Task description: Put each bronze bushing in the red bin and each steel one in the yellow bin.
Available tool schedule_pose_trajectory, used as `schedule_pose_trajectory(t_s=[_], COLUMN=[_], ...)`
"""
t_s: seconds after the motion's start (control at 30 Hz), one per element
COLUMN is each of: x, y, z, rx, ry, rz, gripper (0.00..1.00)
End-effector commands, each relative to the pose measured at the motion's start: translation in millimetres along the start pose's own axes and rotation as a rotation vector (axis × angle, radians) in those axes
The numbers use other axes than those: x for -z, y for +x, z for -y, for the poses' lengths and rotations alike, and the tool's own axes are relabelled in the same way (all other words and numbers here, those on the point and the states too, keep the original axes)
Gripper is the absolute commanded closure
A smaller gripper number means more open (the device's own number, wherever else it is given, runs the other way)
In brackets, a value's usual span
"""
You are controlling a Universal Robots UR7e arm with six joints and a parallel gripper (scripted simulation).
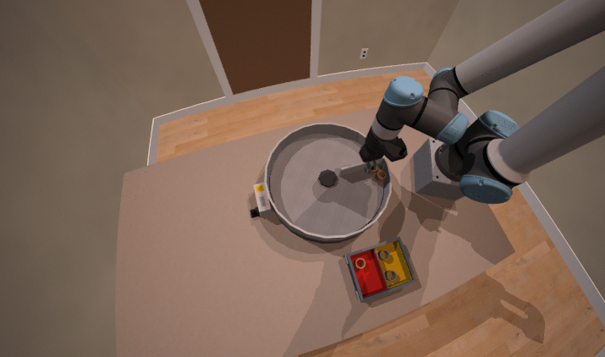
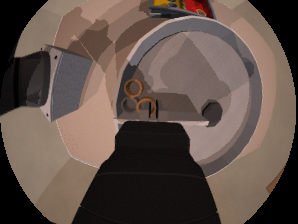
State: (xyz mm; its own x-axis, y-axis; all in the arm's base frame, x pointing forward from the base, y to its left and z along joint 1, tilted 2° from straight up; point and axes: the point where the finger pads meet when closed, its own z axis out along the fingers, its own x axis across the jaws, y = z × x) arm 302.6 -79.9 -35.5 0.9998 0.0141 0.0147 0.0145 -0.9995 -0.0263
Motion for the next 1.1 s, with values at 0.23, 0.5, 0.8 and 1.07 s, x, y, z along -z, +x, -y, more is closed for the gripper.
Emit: schedule_pose_trajectory(t_s=[0.23,0.5,0.8,1.07], x=[5.3,5.7,9.5,11.3], y=[0.3,0.3,0.3,0.3], z=[-0.3,-0.3,-0.3,-0.3], rx=[0.000,0.000,0.000,0.000], ry=[-0.001,-0.001,-0.001,-0.001], rz=[-0.001,-0.001,-0.001,-0.001], gripper=[1.00,1.00,1.00,1.00])
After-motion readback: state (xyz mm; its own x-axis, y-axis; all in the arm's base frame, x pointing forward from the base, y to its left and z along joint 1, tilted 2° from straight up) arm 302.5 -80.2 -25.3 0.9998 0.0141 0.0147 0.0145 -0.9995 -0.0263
